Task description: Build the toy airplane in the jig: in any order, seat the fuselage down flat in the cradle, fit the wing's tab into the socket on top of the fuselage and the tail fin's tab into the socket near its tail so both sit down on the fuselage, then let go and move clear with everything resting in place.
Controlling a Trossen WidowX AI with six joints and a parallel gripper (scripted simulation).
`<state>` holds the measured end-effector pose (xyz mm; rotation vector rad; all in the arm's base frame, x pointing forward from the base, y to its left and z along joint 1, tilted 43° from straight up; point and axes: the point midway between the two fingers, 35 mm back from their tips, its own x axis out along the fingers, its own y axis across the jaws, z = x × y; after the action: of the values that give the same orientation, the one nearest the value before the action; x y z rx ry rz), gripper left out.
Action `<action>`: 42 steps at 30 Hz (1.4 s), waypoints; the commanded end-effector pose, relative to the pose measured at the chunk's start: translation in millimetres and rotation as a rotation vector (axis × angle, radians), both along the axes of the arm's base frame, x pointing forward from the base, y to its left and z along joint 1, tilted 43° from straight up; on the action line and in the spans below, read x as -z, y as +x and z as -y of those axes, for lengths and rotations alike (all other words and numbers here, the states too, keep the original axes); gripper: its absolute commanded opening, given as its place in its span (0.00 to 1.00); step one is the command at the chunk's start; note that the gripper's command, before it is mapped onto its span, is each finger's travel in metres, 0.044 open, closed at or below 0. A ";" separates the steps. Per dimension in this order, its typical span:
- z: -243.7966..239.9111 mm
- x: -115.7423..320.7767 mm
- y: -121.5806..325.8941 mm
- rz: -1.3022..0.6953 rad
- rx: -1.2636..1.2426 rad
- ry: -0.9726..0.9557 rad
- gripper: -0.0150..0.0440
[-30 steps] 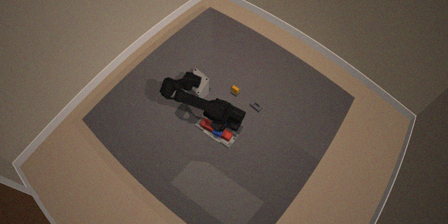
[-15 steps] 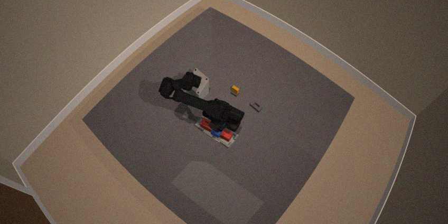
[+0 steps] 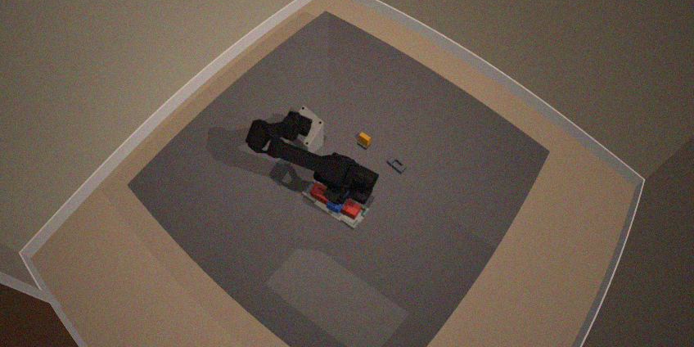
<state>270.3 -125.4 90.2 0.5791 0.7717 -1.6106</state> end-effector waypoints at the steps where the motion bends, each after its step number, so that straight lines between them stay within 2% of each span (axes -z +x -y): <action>1: 0.3 -1.7 0.5 0.011 0.002 -0.005 0.59; 40: 27.1 25.9 -5.6 0.011 0.002 -0.006 0.59; 42: 26.4 25.2 -5.7 0.014 0.006 -0.004 0.56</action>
<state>264.4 -152.0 64.8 0.5898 0.7577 -1.6127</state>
